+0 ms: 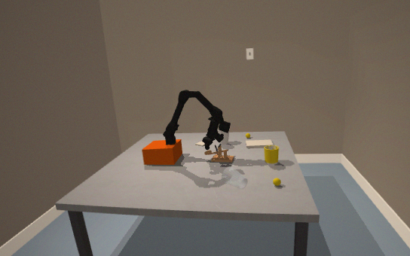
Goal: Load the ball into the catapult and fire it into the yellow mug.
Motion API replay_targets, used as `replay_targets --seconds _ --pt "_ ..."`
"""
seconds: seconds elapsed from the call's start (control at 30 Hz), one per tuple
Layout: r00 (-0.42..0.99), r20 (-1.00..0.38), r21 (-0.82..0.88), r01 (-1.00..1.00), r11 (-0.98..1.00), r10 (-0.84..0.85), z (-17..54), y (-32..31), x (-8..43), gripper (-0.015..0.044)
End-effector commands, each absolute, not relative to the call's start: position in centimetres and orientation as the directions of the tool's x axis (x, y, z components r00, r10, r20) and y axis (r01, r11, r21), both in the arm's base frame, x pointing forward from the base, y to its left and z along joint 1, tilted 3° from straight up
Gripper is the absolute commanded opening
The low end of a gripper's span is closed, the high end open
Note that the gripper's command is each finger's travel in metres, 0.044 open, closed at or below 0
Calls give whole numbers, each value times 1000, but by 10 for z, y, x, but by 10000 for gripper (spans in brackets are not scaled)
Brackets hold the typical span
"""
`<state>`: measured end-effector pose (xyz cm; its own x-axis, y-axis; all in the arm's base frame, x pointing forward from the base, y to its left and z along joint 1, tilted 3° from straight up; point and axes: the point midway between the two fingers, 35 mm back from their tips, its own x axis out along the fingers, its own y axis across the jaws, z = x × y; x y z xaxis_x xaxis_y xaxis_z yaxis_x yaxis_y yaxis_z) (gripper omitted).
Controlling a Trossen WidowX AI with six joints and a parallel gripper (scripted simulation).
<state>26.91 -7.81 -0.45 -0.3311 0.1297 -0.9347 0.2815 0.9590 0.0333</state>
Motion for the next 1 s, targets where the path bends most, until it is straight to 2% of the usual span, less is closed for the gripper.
replay_targets --seconds 0.0,0.43,0.77,0.97 --pt "-333 -935 32 275 961 126 -9 -78 269 0" --pt "-329 -936 33 280 959 128 -15 -78 270 0" --pt "-329 -936 33 280 960 128 -12 -78 271 262" --pt "-331 -935 32 276 961 126 78 -82 274 420"
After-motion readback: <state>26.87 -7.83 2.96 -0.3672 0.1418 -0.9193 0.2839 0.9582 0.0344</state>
